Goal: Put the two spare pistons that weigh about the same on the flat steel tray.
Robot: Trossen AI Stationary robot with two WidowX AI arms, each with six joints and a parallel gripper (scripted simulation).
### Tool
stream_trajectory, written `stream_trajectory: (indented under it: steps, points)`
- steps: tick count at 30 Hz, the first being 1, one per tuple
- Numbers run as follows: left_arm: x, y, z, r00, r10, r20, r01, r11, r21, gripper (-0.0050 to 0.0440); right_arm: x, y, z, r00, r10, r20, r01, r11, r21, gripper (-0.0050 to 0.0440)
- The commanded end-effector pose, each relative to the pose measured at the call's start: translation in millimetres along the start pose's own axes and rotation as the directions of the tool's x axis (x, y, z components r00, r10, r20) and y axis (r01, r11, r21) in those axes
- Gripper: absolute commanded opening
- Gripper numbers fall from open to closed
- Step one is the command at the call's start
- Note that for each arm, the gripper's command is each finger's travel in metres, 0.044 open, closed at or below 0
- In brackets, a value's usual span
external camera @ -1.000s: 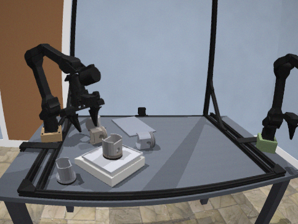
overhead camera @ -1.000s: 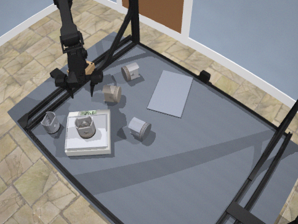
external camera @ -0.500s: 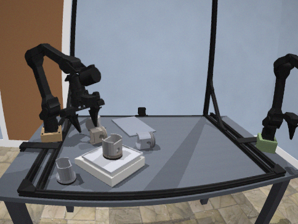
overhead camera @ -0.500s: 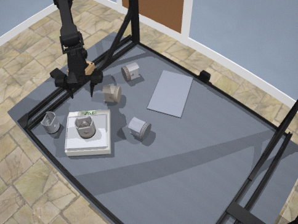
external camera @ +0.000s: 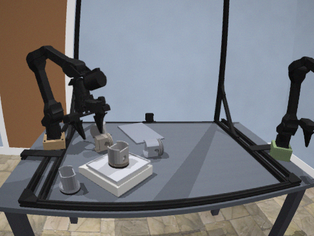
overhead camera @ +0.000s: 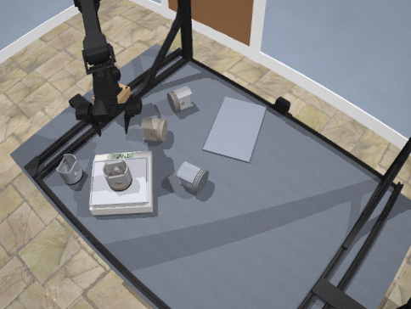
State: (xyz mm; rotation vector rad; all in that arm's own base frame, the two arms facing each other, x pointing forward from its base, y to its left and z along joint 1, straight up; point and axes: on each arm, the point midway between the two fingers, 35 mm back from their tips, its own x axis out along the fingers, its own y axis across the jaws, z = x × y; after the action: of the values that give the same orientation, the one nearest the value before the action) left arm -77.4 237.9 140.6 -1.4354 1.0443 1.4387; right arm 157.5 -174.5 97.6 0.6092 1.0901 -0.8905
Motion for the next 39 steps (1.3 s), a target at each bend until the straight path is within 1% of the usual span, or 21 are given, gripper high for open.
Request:
stream_trajectory:
  steps: [1,26,31,36,38,39]
  points:
    - [0,0,0,1.0,-0.002,-0.001,0.002,1.0,0.001,0.044,0,0,0,1.0,0.002,-0.002,-0.002,1.0,-0.006,0.0378]
    - [0,0,0,1.0,-0.002,-0.001,0.002,1.0,0.001,0.044,0,0,0,1.0,0.003,-0.001,-0.003,1.0,-0.006,0.0378]
    - [0,0,0,1.0,-0.002,-0.001,0.002,1.0,0.001,0.044,-10,1,23,0.992,-0.003,-0.124,-0.004,0.998,-0.057,0.0378]
    - [0,0,0,1.0,-0.002,-0.001,0.002,1.0,0.001,0.044,-17,0,47,0.969,-0.003,-0.246,-0.023,0.995,-0.102,0.0378]
    - [0,0,0,1.0,-0.002,-0.001,0.002,1.0,0.001,0.044,-17,0,47,0.969,-0.003,-0.246,-0.023,0.995,-0.102,0.0378]
    - [0,0,0,1.0,-0.002,-0.001,0.002,1.0,0.001,0.044,-18,0,52,0.963,-0.002,-0.27,-0.029,0.994,-0.11,0.0378]
